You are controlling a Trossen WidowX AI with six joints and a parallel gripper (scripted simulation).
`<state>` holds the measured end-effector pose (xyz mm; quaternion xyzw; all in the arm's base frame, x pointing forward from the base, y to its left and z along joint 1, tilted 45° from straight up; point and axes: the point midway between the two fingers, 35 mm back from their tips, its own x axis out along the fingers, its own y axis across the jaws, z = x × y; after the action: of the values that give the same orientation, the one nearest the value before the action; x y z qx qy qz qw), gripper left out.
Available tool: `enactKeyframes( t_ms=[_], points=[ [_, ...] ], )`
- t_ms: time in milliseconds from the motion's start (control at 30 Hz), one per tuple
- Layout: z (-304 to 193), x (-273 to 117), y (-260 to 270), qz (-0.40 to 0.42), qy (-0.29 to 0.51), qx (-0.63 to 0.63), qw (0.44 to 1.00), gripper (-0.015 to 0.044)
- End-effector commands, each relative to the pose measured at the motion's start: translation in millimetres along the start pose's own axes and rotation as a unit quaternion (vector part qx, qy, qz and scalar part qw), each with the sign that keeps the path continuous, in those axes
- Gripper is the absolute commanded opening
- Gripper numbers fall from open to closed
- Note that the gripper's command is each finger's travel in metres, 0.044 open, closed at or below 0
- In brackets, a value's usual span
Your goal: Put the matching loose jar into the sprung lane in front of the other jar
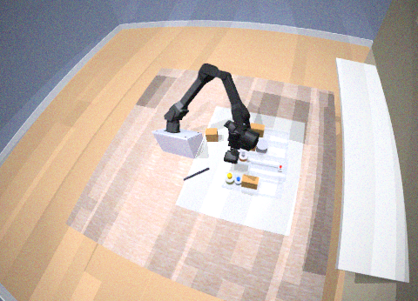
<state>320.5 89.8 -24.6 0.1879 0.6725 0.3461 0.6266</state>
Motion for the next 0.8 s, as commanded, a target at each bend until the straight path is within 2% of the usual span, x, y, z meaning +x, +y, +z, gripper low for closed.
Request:
enactKeyframes(
  t_ms=[0,767],
  points=[
    [6.6,-2.0,1.4,0.002,-0.010,-0.005,1.000,0.0000],
    [7.8,2.5,1.4,0.002,-0.010,-0.005,1.000,0.0000]
  ],
)
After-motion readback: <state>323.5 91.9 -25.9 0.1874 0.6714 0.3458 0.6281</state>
